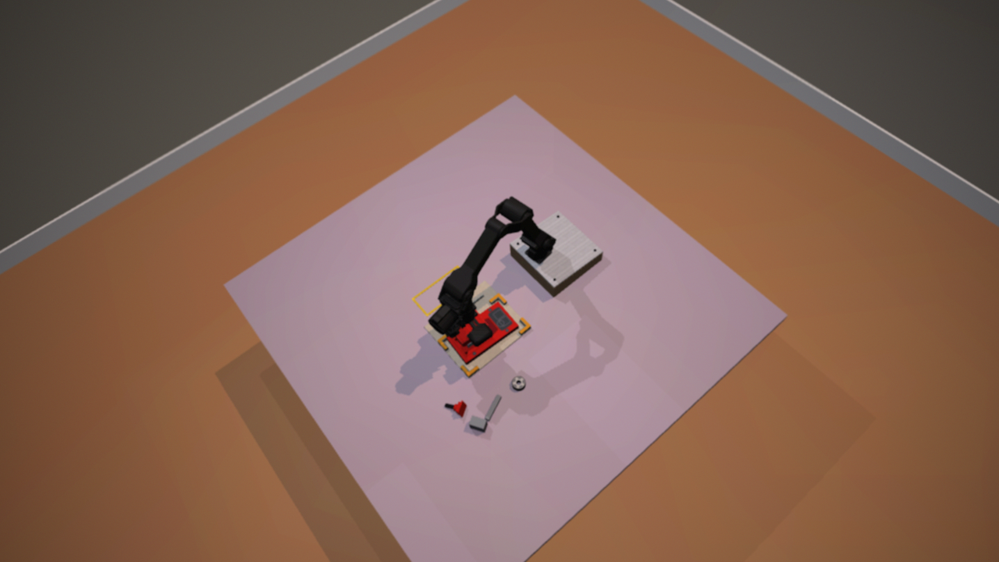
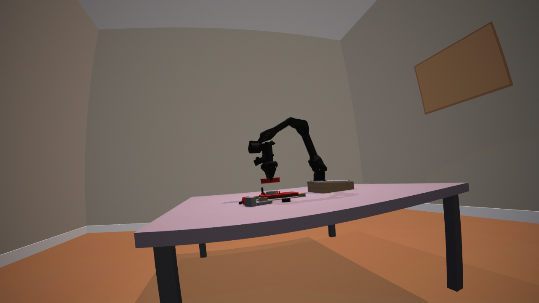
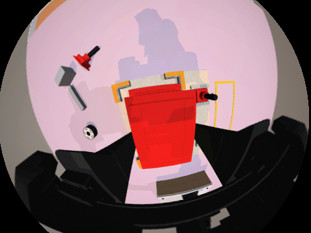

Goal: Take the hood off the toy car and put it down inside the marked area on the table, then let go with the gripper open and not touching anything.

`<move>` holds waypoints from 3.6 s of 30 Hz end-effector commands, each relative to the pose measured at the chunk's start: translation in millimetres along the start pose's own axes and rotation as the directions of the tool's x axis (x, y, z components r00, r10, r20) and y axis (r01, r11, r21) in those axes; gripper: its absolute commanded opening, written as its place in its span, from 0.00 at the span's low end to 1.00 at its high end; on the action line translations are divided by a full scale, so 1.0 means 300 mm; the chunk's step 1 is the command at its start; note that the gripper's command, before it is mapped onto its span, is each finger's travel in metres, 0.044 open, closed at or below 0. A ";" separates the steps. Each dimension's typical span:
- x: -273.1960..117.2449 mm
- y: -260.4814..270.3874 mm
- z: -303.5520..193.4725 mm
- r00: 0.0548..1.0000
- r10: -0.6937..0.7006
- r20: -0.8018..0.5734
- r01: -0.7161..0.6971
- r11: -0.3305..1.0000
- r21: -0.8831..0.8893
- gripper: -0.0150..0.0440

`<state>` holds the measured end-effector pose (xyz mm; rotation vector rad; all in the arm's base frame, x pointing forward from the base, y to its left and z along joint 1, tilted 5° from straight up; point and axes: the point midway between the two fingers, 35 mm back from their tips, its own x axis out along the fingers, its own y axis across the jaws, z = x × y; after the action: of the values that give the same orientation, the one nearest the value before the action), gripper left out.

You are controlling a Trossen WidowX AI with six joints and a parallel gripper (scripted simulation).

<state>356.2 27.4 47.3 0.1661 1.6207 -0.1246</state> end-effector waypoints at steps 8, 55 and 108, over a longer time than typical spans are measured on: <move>-0.005 -0.082 0.012 1.000 -0.002 0.003 0.002 1.000 0.000 0.25; -0.030 -0.649 -0.071 1.000 -0.019 0.008 0.019 1.000 -0.001 0.25; 0.055 -0.712 -0.092 1.000 -0.020 0.006 0.020 1.000 -0.002 0.25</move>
<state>290.3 -176.9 30.9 0.1518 1.6134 -0.1398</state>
